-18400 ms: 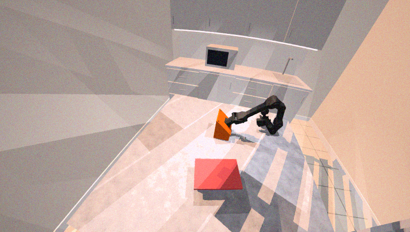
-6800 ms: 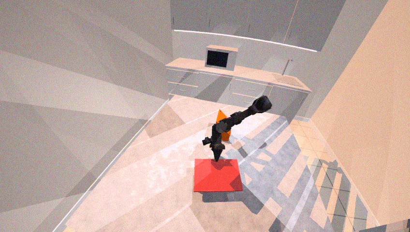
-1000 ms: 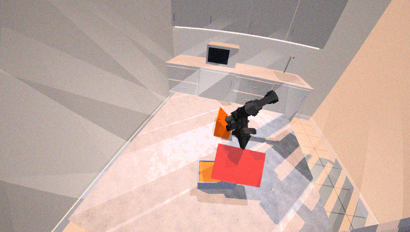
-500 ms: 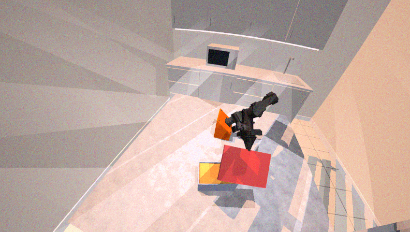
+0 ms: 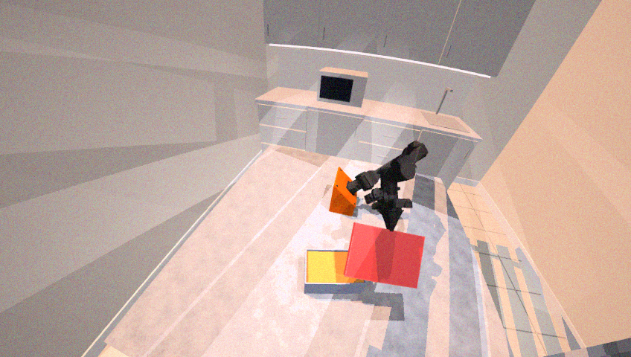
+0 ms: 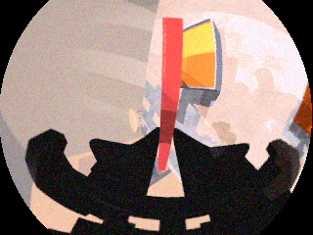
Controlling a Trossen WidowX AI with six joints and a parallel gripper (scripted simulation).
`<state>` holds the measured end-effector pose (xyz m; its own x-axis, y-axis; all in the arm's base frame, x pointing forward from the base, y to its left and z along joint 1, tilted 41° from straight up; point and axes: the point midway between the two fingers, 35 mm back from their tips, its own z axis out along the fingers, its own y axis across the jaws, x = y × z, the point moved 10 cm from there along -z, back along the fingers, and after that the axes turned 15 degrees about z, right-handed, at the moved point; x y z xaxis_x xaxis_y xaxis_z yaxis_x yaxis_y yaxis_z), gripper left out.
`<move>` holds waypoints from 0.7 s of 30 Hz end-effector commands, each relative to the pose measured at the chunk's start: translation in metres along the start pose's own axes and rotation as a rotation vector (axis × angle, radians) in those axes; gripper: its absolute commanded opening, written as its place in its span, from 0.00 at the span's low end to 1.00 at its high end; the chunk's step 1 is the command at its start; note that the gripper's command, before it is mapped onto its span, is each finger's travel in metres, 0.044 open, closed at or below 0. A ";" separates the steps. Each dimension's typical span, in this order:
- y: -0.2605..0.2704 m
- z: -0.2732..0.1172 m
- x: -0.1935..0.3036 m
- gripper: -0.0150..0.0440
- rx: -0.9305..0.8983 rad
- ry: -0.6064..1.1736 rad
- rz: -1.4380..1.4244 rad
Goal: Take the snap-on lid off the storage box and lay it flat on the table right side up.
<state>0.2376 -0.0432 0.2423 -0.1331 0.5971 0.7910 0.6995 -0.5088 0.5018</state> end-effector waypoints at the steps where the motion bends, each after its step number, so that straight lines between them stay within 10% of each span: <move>1: -0.002 -0.001 0.008 0.25 -0.006 -0.005 0.000; 21: -0.015 -0.004 0.046 0.25 -0.006 -0.004 0.001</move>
<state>0.2210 -0.0141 0.2661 -0.1277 0.5949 0.7936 0.7039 -0.5094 0.4951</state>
